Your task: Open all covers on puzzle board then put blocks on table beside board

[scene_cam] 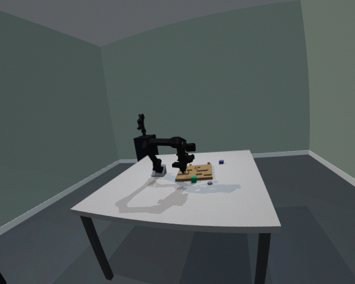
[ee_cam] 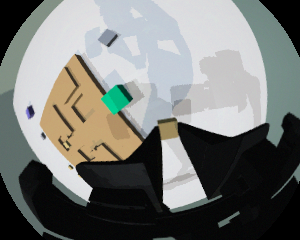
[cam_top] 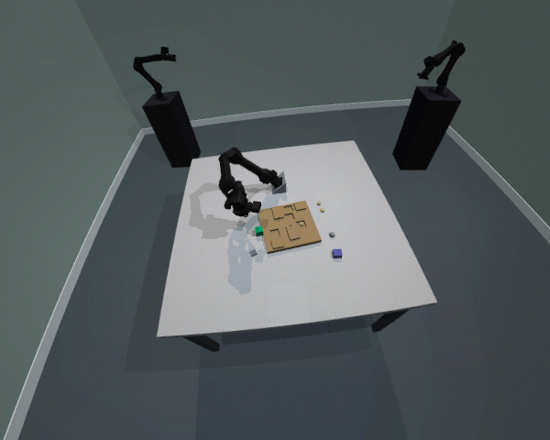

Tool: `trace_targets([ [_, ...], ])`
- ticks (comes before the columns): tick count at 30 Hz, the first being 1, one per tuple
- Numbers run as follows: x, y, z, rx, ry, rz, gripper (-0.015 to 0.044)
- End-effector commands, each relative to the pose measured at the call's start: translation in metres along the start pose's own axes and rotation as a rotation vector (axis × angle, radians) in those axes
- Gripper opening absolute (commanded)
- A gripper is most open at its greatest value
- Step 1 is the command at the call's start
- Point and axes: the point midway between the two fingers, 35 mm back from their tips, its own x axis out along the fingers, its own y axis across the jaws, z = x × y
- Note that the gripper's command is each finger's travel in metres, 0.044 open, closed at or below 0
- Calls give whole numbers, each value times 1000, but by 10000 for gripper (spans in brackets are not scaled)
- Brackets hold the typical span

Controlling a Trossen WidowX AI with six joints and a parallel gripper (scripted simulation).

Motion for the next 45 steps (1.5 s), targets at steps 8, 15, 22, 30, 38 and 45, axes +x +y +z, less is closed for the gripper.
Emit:
trace_targets([
  [8, 19, 0, 0, -4, 4, -1, 80],
  [15, 30, 0, 1, -4, 4, 0, 80],
  [22, 42, 0, 2, -3, 3, 0, 80],
  [30, 55, 0, 2, -3, 3, -1, 80],
  [38, 68, 0, 1, -3, 2, -2, 80],
  [45, 79, -1, 0, -3, 2, -4, 80],
])
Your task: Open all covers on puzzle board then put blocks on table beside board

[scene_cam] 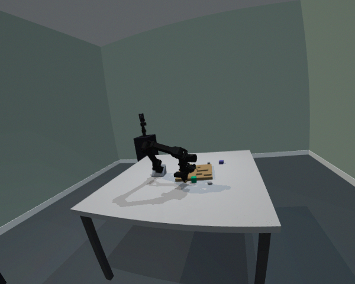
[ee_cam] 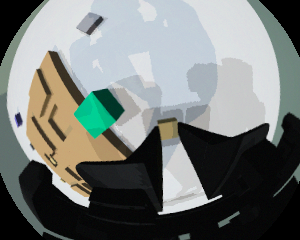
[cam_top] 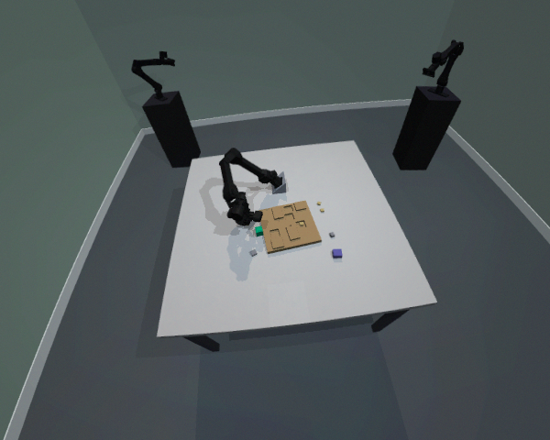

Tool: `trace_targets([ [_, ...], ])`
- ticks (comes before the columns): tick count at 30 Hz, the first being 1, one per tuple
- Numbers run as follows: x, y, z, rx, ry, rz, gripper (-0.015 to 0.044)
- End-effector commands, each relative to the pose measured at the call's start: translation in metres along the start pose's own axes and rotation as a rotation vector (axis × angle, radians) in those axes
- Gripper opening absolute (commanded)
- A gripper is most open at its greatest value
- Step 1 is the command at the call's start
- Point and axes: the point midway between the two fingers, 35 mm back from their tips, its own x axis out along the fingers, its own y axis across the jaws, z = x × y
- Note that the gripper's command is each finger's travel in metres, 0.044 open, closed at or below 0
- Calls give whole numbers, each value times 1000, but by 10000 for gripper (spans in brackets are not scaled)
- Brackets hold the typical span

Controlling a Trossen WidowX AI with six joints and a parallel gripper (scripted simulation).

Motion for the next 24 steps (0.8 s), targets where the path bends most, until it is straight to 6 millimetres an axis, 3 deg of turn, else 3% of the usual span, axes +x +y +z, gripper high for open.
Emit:
trace_targets([
  [1, 9, 0, -3, -7, 6, 1, 80],
  [19, 30, -2, -6, -7, 4, -4, 80],
  [24, 27, -3, -4, 0, 0, -7, 211],
])
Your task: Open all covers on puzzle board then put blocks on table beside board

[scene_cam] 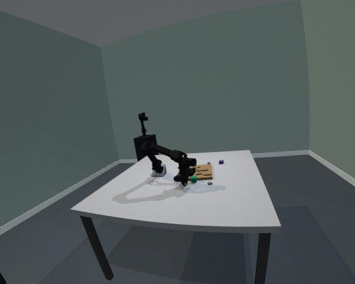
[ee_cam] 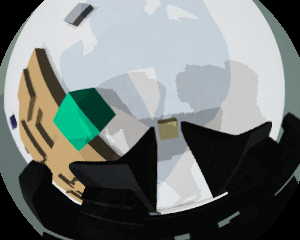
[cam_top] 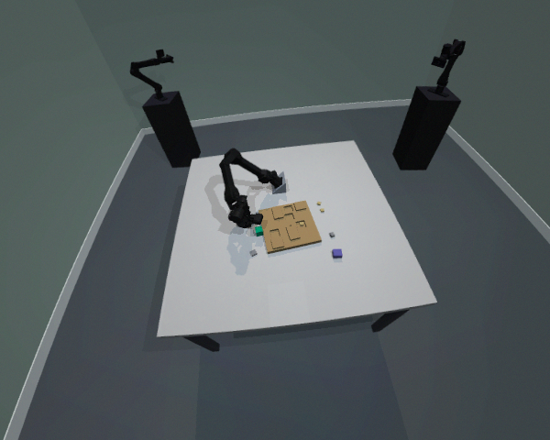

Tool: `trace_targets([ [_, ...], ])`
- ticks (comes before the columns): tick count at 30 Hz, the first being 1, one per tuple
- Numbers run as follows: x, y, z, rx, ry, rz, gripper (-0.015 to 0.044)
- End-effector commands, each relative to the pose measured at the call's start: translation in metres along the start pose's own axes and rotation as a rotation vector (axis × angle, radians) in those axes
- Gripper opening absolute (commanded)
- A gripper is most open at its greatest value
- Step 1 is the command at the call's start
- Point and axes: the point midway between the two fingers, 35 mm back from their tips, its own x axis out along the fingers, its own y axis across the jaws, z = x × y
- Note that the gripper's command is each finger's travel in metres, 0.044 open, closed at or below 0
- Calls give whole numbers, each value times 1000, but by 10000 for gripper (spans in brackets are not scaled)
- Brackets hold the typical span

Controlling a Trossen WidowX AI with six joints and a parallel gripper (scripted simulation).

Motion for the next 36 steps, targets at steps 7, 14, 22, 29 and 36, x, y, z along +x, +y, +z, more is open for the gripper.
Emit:
trace_targets([
  [7, 0, 0, 0, 0, 0, -1, 395],
  [14, -17, 1, 1, -1, 2, 3, 440],
  [22, -43, 2, 1, -3, 4, 6, 440],
  [29, -65, 2, 0, -6, 6, 7, 440],
  [36, -76, 2, -2, -8, 6, 6, 414],
])
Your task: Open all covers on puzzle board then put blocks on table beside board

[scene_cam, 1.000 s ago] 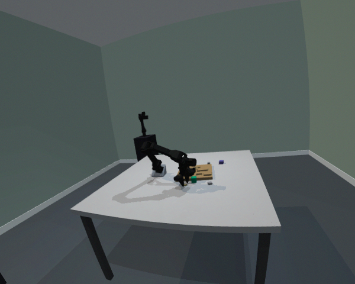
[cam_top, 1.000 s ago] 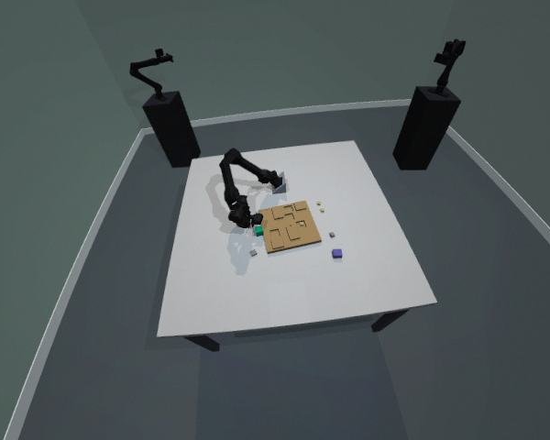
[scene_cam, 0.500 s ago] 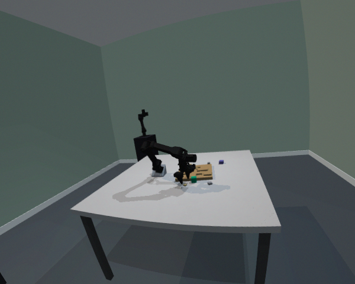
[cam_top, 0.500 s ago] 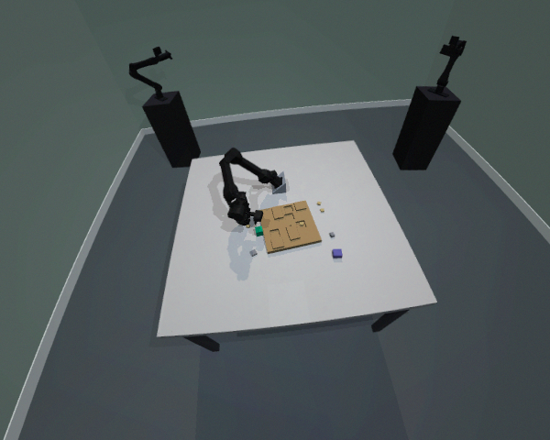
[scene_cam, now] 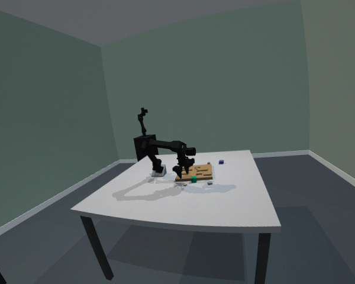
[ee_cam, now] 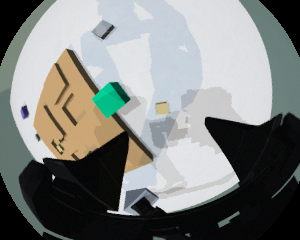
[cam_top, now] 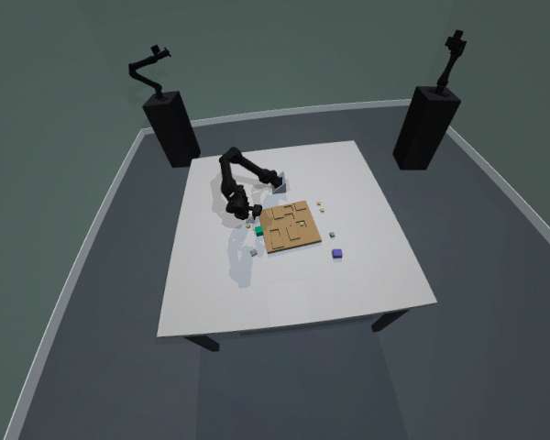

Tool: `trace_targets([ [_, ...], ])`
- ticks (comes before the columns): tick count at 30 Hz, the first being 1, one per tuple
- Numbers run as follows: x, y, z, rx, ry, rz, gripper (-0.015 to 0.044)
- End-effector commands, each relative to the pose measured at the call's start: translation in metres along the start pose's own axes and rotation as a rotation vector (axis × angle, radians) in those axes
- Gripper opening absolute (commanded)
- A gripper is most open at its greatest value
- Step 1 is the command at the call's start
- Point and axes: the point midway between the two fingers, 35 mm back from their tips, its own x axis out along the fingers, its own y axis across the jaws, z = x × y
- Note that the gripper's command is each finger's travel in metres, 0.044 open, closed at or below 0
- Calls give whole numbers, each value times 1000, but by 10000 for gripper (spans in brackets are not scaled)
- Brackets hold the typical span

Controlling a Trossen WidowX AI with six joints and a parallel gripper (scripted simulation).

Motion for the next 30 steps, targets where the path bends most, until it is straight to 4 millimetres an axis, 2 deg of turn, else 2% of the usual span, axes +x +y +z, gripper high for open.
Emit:
trace_targets([
  [1, -5, 1, 1, 6, -3, -1, 387],
  [16, -7, 87, 13, -64, -2, 38, 0],
  [30, -10, 169, 2, -126, 3, 49, 0],
])
